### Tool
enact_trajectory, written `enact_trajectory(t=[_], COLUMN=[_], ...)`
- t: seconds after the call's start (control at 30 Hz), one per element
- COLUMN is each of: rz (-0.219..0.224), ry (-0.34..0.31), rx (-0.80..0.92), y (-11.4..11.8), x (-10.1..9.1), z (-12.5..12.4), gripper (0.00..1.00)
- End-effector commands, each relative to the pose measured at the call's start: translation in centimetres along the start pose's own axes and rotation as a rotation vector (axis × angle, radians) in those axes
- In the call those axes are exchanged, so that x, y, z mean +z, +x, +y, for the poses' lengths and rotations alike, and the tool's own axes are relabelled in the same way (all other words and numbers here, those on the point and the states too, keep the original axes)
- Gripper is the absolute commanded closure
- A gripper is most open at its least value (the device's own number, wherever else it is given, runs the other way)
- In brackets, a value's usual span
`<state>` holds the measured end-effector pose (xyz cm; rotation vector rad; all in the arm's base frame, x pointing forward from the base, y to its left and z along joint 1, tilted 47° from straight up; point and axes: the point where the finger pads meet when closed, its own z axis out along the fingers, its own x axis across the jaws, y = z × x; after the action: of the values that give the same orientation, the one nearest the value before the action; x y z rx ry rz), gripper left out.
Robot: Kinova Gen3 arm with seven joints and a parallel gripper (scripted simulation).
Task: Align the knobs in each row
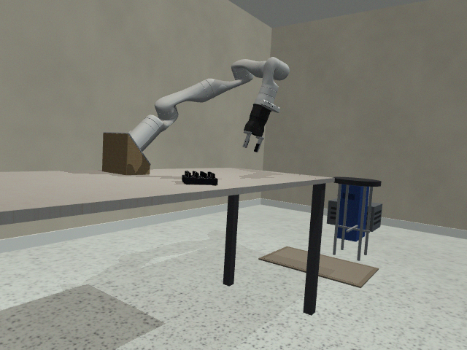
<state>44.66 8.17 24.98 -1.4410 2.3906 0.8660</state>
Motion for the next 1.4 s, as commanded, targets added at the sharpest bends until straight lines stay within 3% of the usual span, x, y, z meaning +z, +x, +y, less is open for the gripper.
enact_trajectory(t=[0.0,0.1,0.33,0.6,0.67,1.1,1.37], rz=[-0.017,-0.029,-0.125,-0.215,-0.215,-0.284,-0.289], ry=[-0.032,-0.037,-0.053,-0.025,-0.025,0.047,0.057], rx=[0.065,0.071,0.120,0.178,0.178,0.250,0.259], y=[3.3,3.9,8.8,14.5,14.5,21.7,22.6], x=[1.7,2.1,5.2,8.1,8.1,10.9,11.3], z=[-2.0,-2.3,-5.2,-7.6,-7.6,-9.4,-9.6], gripper=[0.00,0.00,0.00,0.00,0.00,0.00,0.00])
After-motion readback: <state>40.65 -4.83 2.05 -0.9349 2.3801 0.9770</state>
